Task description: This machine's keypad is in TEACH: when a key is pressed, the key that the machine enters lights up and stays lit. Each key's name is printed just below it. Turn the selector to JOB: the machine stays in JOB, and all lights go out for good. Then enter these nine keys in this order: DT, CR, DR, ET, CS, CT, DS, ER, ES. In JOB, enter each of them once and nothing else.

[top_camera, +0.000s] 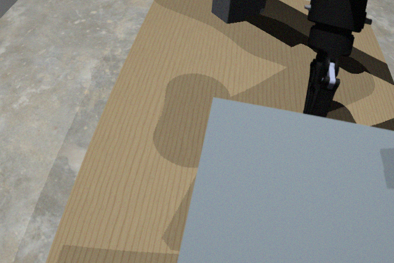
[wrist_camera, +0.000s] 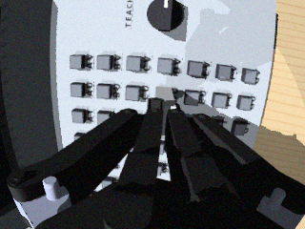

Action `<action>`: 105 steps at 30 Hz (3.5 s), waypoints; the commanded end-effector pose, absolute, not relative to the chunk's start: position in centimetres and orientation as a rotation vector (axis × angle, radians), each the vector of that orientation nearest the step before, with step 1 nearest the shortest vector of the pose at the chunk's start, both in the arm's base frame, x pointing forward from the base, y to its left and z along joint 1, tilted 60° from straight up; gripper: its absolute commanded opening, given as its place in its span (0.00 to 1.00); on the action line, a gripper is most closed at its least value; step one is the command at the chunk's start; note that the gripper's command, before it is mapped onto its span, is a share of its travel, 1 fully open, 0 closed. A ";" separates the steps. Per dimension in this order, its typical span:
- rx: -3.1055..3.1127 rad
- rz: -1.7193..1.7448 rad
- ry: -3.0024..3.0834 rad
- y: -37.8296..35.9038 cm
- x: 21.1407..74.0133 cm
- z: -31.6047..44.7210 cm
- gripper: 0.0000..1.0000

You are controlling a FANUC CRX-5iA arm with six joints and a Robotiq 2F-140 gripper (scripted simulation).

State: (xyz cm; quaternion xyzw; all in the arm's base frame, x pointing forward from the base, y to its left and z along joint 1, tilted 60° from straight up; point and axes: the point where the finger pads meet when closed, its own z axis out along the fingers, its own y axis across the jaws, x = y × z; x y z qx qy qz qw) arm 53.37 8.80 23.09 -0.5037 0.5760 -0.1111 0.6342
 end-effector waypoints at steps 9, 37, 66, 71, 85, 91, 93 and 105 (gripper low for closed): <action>-1.151 -0.255 1.317 7.9 52.0 23.4 0.00; -1.151 -0.255 1.317 7.0 53.7 30.8 0.00; -1.151 -0.255 1.317 8.2 55.5 30.4 0.00; -1.151 -0.255 1.317 8.2 55.5 30.4 0.00; -1.151 -0.255 1.317 8.2 55.5 30.4 0.00; -1.151 -0.255 1.317 8.3 55.7 30.3 0.00; -1.151 -0.255 1.317 8.3 55.8 30.3 0.00; -1.151 -0.255 1.317 8.6 56.2 30.2 0.00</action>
